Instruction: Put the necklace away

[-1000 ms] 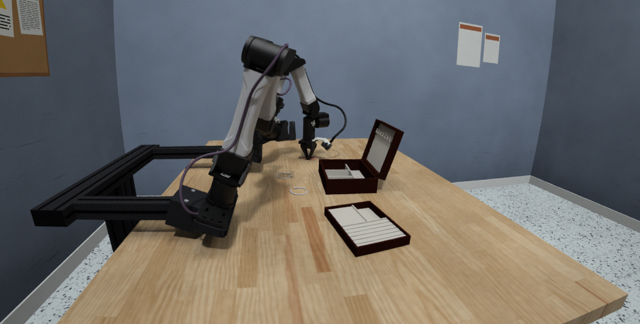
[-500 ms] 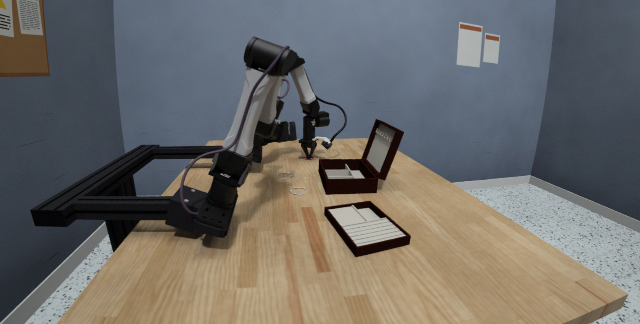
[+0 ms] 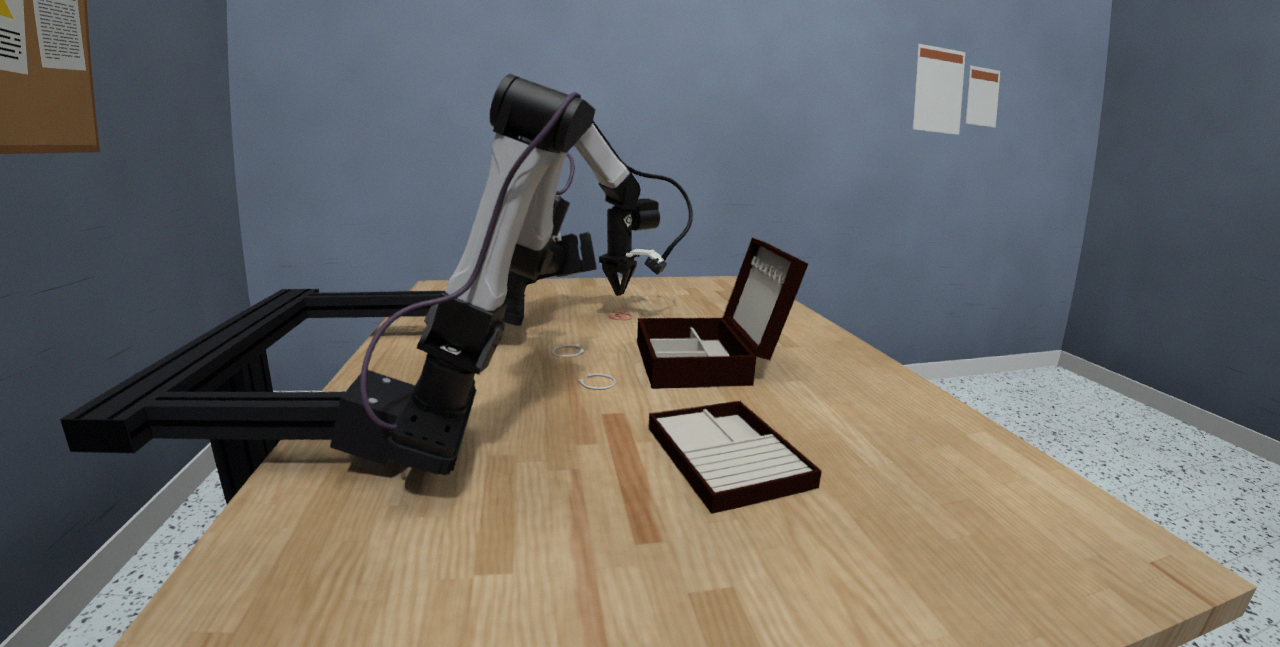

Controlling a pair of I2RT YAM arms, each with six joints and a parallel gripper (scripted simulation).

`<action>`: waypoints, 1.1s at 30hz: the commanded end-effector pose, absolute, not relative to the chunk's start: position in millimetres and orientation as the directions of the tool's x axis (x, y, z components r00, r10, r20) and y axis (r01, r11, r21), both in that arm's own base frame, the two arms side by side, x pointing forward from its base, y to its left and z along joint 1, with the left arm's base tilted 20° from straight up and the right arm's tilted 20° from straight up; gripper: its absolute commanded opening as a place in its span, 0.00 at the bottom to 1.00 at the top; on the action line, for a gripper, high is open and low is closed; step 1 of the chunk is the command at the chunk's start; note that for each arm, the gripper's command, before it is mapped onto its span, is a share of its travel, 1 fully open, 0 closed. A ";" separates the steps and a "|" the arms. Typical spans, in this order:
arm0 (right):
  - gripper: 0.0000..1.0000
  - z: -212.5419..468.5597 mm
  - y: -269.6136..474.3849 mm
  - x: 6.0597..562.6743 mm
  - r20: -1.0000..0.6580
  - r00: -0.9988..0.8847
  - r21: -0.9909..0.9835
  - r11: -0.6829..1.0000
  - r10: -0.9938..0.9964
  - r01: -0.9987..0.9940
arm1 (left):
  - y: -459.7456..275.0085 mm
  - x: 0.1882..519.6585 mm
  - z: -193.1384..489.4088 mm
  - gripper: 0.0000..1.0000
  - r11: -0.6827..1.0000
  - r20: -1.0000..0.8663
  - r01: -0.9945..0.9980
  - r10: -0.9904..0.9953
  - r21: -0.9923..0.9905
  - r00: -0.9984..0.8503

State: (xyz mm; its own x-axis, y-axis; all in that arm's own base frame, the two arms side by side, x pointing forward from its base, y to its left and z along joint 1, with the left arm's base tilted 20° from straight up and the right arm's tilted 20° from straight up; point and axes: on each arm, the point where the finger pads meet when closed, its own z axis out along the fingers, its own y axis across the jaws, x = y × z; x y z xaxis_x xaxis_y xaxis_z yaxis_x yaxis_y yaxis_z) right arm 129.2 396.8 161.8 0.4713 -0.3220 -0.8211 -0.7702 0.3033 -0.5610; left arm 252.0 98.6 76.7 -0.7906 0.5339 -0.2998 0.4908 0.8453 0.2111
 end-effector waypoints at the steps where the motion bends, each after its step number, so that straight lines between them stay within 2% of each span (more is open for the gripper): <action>1: 1.00 182.7 400.1 126.4 -0.829 0.500 -0.559 0.327 -0.251 -0.762 | 99.5 250.9 84.5 0.34 0.845 -0.307 0.491 0.534 0.211 -0.788; 2: 1.00 182.6 399.7 127.2 -0.832 0.494 -0.554 0.332 -0.252 -0.763 | 100.8 254.0 81.5 0.40 0.844 -0.307 0.489 0.535 0.219 -0.787; 14: 1.00 159.2 396.1 130.7 -0.833 0.444 -0.540 0.309 -0.332 -0.782 | 91.6 254.0 24.2 0.40 0.835 -0.275 0.517 0.550 0.187 -0.789; 33: 1.00 157.0 396.7 128.8 -0.832 0.441 -0.539 0.300 -0.337 -0.787 | 92.9 266.3 10.5 0.40 0.839 -0.281 0.512 0.545 0.187 -0.790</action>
State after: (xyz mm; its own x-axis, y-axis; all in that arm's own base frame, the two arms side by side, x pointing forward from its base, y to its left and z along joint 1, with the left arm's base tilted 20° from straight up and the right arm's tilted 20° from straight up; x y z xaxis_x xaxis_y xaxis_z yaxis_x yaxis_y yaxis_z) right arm 129.8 394.9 150.4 0.4395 -0.3550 -0.8251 -0.7865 0.2916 -0.5444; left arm 254.2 89.9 14.2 -0.7959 0.5424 -0.2689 0.5160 0.8401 0.1672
